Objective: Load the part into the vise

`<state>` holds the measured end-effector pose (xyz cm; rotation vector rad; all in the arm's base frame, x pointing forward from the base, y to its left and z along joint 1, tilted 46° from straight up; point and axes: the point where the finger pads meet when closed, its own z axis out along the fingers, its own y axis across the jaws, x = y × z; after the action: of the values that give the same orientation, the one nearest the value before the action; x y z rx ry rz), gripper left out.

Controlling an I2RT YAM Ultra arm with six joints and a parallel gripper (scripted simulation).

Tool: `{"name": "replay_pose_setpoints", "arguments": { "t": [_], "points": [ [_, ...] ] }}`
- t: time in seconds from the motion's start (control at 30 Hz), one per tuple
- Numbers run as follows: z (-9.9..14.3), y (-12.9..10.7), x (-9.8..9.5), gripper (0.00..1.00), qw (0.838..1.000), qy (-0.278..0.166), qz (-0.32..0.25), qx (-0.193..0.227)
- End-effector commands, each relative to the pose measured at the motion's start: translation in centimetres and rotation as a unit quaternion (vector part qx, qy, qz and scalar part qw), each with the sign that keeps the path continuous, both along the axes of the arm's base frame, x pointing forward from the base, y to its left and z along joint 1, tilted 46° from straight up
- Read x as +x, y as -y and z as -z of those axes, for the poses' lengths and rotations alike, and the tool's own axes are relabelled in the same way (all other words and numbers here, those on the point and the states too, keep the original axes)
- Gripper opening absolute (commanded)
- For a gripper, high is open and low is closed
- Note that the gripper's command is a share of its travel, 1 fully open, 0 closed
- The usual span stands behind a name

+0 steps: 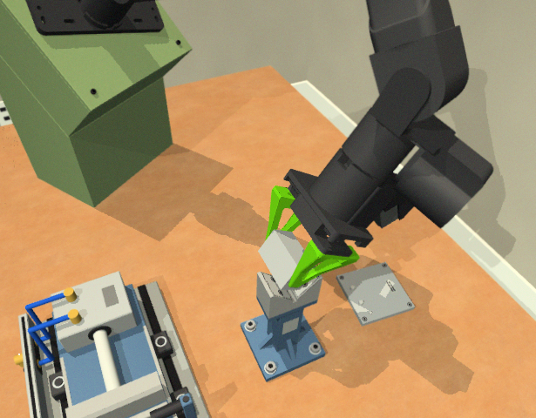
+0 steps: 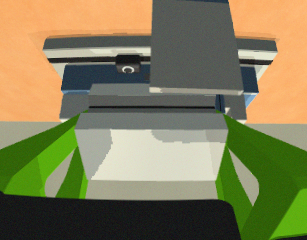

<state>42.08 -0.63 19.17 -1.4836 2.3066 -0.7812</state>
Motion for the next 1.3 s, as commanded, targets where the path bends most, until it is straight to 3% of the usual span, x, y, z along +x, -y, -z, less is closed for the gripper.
{"name": "replay_pose_setpoints", "arguments": {
  "t": [0.0,0.03,0.07,0.5,1.27],
  "points": [
    [-1.03,0.87,-0.43,0.00,0.999,-0.002,0.026,-0.021],
    [-1.83,1.37,-0.62,0.00,0.999,0.007,0.035,-0.023],
    [-1.03,0.95,-0.43,0.00,0.999,-0.005,0.033,-0.028],
    [-1.16,0.87,-0.47,0.00,0.996,-0.017,0.057,-0.060],
    [-1.51,1.00,-0.55,0.00,0.995,-0.018,0.068,-0.070]
  ]
}}
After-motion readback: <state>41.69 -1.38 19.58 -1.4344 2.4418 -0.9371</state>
